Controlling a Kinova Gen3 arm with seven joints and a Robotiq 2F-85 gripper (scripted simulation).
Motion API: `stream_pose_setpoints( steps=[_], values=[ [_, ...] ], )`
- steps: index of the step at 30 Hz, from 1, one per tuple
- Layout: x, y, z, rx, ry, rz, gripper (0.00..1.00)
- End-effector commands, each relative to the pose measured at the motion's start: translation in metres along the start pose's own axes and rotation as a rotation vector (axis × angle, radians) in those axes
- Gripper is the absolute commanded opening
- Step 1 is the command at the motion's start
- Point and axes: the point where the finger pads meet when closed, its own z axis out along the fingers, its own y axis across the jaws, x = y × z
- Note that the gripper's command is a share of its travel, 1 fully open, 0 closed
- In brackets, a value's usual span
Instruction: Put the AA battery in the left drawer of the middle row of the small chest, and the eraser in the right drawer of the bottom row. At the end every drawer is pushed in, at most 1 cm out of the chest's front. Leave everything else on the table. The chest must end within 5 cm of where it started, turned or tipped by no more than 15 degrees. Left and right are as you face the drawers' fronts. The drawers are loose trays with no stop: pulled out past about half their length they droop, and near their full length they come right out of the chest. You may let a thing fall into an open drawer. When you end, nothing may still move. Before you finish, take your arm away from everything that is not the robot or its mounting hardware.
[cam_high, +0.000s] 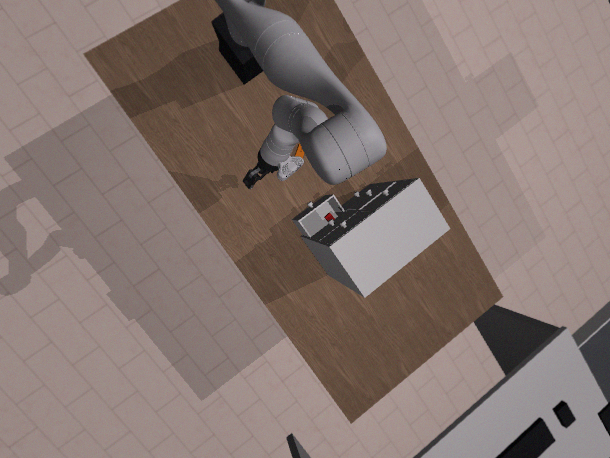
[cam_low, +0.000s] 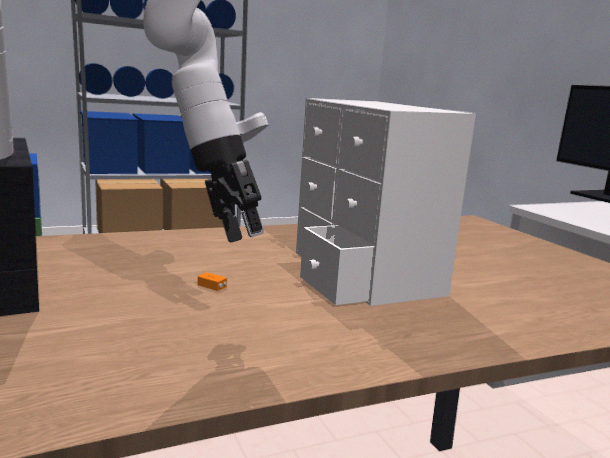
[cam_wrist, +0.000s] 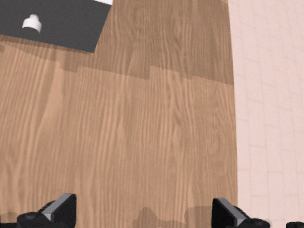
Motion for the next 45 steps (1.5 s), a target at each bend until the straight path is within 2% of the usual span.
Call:
stream_pose_setpoints(
  steps=[1, 7, 14, 15, 17, 25, 32, 34, 40, 45],
  values=[
    [0.001, 0.020, 0.015, -0.058, 0.118, -0.004, 1.00],
    [0.016, 0.007, 0.022, -0.047, 0.250, 0.010, 1.00],
    [0.031, -0.018, 0.021, 0.015, 0.392, 0.044, 1.00],
    [0.032, -0.022, 0.020, 0.027, 0.410, 0.050, 1.00],
    [0.032, -0.022, 0.020, 0.027, 0.410, 0.050, 1.00],
    [0.041, -0.053, 0.008, 0.134, 0.526, 0.107, 1.00],
    [0.043, -0.074, -0.004, 0.222, 0.588, 0.155, 1.00],
    [0.043, -0.074, -0.004, 0.222, 0.588, 0.155, 1.00],
    [0.043, -0.086, -0.012, 0.275, 0.616, 0.185, 1.00],
    [0.043, -0.091, -0.015, 0.301, 0.628, 0.200, 1.00]
  ],
)
